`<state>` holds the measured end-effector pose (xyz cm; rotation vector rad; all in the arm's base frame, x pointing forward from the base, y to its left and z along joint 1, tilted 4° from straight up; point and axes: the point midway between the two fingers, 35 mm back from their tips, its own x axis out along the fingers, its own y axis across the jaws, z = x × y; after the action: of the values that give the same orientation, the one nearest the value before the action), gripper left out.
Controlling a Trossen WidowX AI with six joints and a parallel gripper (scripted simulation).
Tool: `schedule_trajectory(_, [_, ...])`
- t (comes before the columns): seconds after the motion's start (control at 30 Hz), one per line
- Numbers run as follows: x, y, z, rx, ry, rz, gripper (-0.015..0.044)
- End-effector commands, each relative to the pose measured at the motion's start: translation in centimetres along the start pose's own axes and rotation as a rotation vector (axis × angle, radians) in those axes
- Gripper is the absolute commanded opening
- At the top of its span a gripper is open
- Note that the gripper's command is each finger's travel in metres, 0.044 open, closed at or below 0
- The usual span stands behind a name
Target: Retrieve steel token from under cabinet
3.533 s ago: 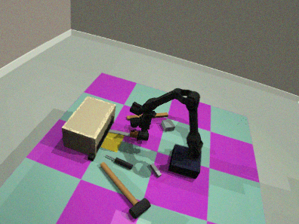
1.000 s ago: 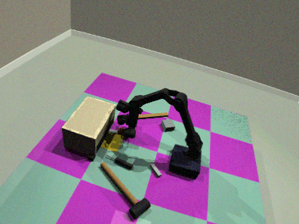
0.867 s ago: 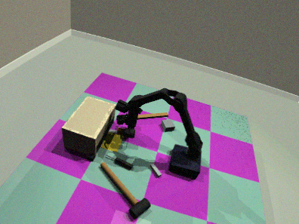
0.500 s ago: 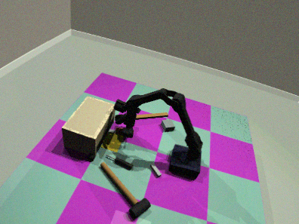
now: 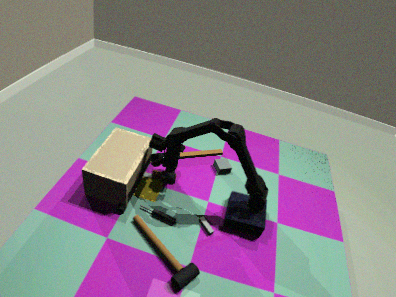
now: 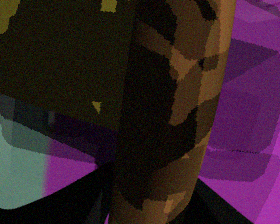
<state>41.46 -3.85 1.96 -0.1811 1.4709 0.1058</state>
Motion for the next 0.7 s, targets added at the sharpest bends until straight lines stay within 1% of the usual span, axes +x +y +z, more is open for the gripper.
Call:
schedule_trajectory(0.0, [0.1,0.91,0.08,-0.004,-0.003,0.011,0.0])
schedule_trajectory(0.67, [0.11,1.51,-0.03,-0.004,-0.002,0.012,0.0])
